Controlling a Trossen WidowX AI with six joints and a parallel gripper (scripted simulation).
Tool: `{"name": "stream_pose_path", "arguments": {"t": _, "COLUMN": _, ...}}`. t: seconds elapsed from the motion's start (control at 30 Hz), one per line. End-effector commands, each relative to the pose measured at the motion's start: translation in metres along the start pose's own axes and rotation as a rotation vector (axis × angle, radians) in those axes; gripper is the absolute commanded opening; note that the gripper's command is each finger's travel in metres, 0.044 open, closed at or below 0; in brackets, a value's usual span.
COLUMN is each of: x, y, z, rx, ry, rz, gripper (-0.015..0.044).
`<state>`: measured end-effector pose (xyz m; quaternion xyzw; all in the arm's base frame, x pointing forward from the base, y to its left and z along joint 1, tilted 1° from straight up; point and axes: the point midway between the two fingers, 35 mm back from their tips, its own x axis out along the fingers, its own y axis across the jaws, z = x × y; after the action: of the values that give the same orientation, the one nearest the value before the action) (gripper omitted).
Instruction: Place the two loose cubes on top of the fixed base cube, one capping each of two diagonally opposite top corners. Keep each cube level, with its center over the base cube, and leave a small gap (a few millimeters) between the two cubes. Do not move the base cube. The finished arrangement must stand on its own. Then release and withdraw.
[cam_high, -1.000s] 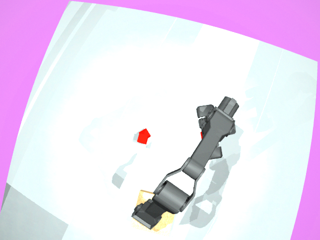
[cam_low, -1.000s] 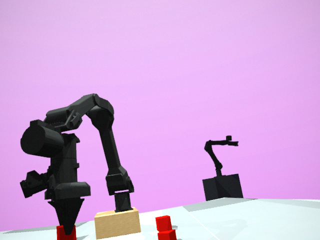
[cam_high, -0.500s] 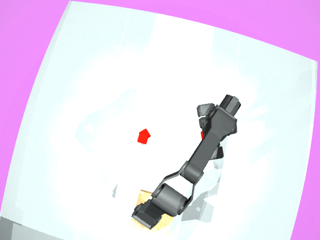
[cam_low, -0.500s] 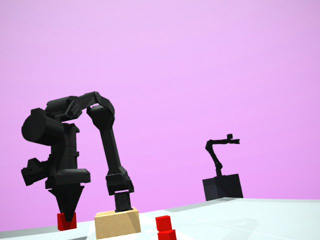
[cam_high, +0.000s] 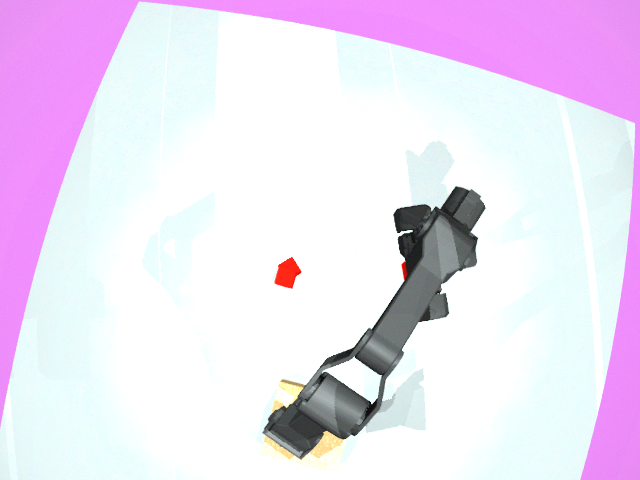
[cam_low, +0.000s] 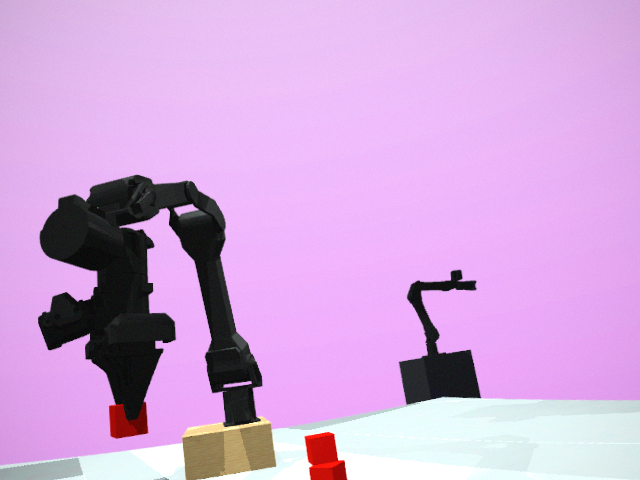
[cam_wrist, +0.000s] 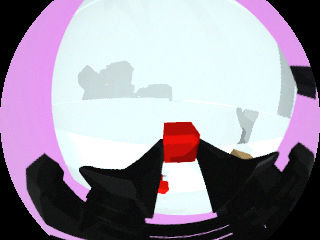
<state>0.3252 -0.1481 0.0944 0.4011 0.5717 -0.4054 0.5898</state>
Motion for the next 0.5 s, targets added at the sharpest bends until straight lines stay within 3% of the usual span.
{"name": "stream_pose_path", "arguments": {"t": 0.0, "x": -0.004, "y": 0.003, "z": -0.004, "rx": -0.018, "ry": -0.004, "rz": 0.007, "gripper": 0.0105}}
{"name": "stream_pose_path", "arguments": {"t": 0.47, "x": -0.002, "y": 0.025, "z": -0.043, "rx": -0.254, "ry": -0.005, "rz": 0.002, "gripper": 0.0105}}
